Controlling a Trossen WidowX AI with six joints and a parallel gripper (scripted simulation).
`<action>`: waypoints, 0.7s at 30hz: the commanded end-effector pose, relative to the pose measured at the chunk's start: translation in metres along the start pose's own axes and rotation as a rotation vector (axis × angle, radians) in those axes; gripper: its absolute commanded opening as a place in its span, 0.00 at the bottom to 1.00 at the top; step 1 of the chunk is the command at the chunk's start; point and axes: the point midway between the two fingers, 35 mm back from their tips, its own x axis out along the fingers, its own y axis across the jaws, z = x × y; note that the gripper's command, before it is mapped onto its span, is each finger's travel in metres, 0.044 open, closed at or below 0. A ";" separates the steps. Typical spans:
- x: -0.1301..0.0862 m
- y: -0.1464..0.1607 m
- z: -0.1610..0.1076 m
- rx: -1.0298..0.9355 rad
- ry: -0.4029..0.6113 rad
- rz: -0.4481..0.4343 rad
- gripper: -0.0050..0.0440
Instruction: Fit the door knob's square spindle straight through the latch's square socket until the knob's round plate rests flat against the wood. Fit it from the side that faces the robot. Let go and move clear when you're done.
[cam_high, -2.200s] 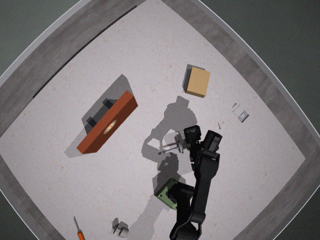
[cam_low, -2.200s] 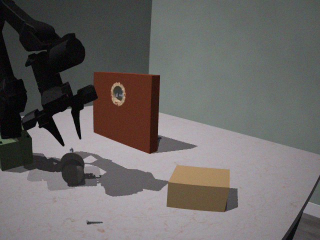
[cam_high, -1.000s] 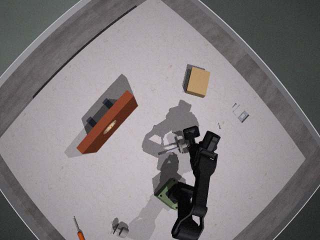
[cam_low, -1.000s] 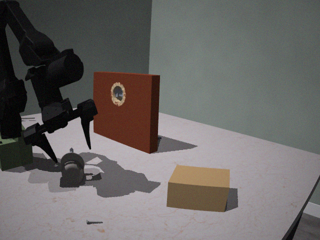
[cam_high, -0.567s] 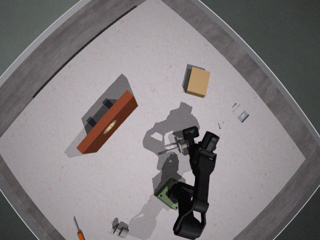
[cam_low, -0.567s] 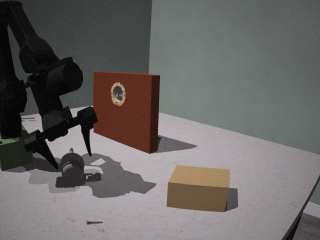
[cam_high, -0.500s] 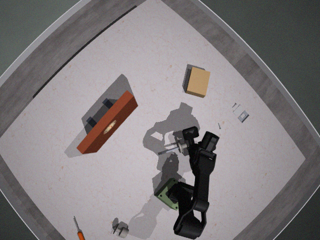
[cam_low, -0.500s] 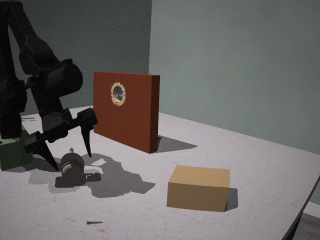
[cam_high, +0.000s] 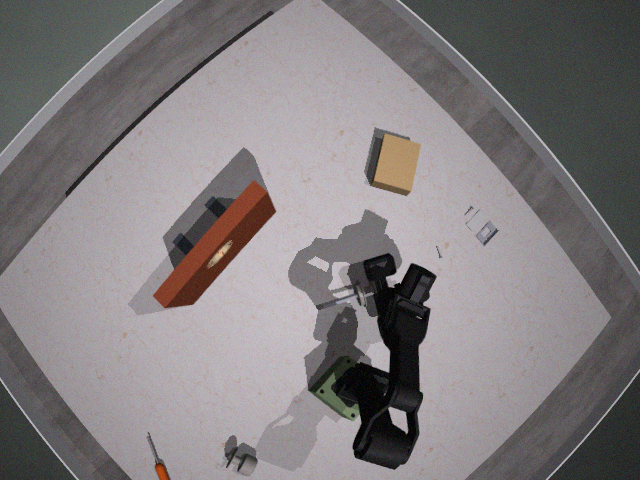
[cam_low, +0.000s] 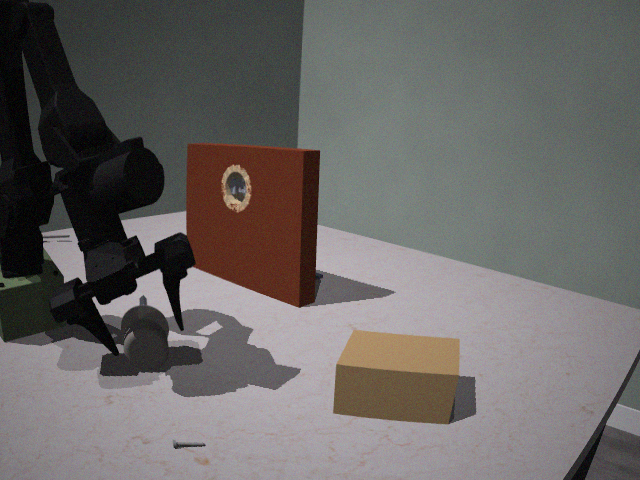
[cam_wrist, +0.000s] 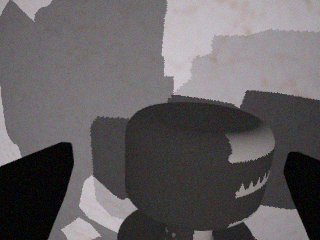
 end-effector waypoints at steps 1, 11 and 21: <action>0.007 -0.005 -0.002 -0.001 0.008 -0.005 1.00; 0.008 -0.005 -0.002 -0.001 0.008 -0.005 0.95; 0.008 -0.005 -0.002 -0.001 0.008 -0.005 0.72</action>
